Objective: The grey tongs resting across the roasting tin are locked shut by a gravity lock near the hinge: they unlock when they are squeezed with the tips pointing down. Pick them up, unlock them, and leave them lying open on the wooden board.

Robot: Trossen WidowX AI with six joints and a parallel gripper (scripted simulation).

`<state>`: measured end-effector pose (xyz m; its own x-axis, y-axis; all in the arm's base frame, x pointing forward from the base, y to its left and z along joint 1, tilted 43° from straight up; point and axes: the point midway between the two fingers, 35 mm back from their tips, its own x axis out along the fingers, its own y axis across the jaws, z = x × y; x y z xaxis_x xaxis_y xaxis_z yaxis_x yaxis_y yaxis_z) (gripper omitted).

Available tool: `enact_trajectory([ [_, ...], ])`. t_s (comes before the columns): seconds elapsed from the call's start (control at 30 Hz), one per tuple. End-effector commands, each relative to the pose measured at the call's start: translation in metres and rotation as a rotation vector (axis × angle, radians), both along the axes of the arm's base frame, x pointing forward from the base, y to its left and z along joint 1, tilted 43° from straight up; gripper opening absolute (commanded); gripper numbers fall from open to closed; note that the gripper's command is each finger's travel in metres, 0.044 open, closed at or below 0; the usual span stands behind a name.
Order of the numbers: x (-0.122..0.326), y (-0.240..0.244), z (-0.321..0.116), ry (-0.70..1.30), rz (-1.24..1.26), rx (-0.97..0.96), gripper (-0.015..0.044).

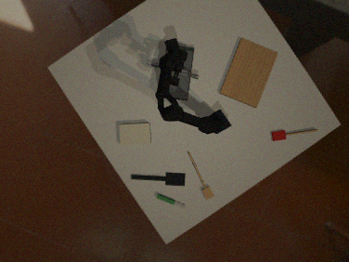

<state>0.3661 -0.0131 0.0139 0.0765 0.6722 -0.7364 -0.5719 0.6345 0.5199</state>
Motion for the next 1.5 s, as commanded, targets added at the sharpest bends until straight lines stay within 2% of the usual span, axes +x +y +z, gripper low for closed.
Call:
enact_trajectory([
  [0.0,0.000,0.005,-0.005,0.002,-0.003,0.007,0.0440],
  [0.6,0.000,0.024,-0.023,0.002,-0.003,0.010,0.0440],
  [1.0,0.001,0.021,-0.021,0.000,0.001,0.003,0.0125],
  [1.47,0.001,0.021,-0.021,0.000,0.001,0.003,0.0032],
])
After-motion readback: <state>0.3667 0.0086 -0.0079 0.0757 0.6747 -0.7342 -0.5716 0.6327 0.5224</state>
